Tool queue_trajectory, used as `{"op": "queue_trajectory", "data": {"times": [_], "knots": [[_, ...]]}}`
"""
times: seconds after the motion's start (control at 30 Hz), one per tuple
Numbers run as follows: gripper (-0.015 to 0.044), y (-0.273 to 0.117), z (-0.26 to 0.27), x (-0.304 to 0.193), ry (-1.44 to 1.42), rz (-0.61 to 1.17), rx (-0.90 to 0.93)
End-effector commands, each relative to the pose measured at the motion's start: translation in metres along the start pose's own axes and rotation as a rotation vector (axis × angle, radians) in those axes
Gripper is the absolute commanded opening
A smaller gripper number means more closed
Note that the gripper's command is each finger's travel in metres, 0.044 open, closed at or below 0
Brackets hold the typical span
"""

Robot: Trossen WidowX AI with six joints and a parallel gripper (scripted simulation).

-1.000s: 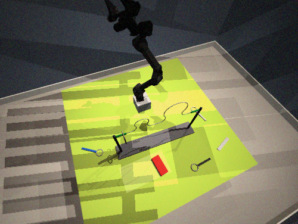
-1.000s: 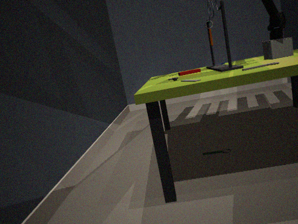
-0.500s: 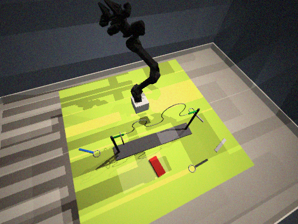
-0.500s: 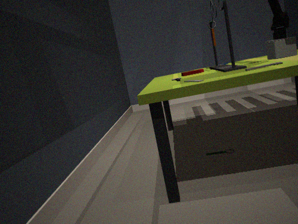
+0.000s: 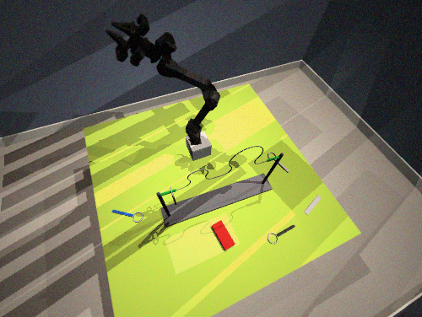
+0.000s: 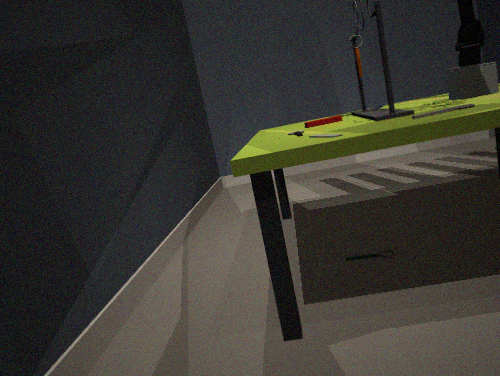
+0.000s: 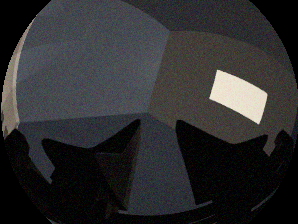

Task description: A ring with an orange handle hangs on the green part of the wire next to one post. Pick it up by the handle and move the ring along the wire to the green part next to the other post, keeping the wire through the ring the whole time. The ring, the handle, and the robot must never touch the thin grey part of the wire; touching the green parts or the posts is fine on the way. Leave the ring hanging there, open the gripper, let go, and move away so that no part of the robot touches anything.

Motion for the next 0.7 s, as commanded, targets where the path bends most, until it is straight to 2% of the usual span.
{"op": "queue_trajectory", "data": {"times": [0.0, 0.4, 0.67], "knots": [[0.0160, 0.008, 0.049, 0.014, 0.141, -0.065, 0.053], [0.0160, 0.008, 0.173, 0.070, 0.513, -0.243, 0.227], [0.0160, -0.013, 0.253, 0.139, 0.795, -0.380, 0.389]]}}
Point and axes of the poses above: the point midway between the two fingers, 35 mm back from their tips, its own y axis out along the fingers, its own z axis across the jaws, x = y × z, the point moved 2 cm from there along -y, back along the fingers
